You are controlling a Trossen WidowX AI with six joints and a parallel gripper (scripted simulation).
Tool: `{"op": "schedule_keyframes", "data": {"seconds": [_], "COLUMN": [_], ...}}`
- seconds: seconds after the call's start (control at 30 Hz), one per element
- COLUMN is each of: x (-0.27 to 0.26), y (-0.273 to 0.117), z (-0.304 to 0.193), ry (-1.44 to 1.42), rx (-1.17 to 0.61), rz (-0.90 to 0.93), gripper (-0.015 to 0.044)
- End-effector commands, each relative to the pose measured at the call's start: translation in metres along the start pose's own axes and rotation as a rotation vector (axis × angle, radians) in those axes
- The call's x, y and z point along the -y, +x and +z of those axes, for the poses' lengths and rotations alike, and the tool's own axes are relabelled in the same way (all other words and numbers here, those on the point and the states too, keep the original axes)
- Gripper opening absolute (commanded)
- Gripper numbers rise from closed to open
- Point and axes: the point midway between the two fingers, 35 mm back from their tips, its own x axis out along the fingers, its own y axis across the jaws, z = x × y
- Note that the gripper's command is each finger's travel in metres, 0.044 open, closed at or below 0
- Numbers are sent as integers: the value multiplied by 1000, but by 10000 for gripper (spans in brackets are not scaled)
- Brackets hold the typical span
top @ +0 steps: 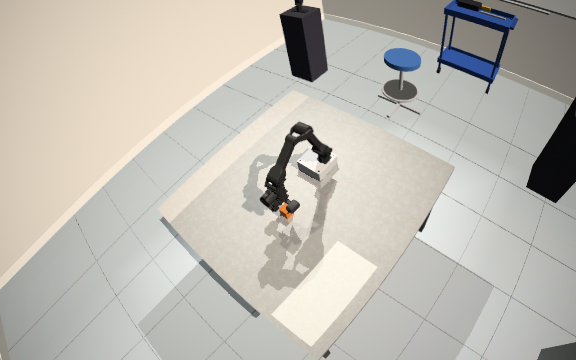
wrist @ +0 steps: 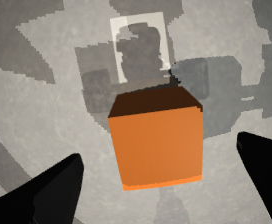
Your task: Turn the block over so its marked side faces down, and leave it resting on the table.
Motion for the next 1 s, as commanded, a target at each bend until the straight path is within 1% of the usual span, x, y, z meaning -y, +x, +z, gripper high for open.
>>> {"op": "schedule_keyframes", "data": {"seconds": [0.0,0.37,0.63,0.97], "x": [-1,-1,-1,-1], "y": [11,26,26,26], "z": [-3,-4,-4,-4], "ry": [-4,-4,-4,-4], "rx": [-13,-13,-13,-13], "rz": [4,4,4,4], "gripper": [440,440,230,163]}}
